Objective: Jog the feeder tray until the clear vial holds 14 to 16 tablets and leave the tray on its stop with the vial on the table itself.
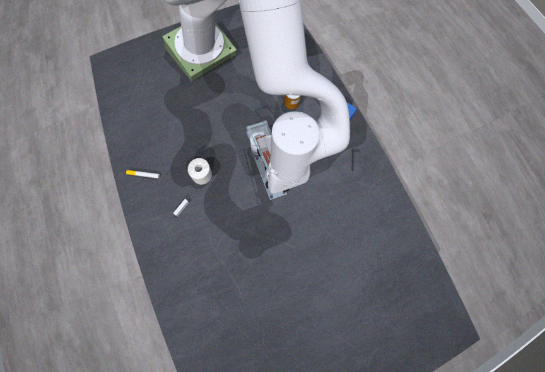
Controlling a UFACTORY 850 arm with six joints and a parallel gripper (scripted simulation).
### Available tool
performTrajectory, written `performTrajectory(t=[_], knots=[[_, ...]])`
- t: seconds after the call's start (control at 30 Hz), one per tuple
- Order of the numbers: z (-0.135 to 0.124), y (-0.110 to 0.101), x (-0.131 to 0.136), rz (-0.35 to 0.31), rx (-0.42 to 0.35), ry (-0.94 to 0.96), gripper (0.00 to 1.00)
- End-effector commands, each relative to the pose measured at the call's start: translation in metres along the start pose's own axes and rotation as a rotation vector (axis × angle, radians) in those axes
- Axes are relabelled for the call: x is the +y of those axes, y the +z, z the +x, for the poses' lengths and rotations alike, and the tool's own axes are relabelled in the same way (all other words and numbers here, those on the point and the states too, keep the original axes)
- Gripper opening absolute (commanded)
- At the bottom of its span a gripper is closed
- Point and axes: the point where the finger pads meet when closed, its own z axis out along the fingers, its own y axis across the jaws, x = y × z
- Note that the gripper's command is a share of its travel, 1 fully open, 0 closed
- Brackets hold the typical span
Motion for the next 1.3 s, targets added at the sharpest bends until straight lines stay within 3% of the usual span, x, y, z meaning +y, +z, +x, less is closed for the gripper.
performTrajectory(t=[0.0, 0.5, 0.83, 1.17, 1.27], knots=[[-0.002, -0.001, 0.0, 0.0, -0.003, 0.0, 0.0], [0.003, 0.0, 0.0, 0.0, -0.003, 0.0, 0.0], [0.025, 0.008, 0.0, 0.0, -0.003, 0.0, 0.0], [0.027, 0.009, 0.0, 0.0, -0.003, 0.0, 0.0], [0.012, 0.004, 0.0, 0.0, -0.003, 0.0, 0.0]])
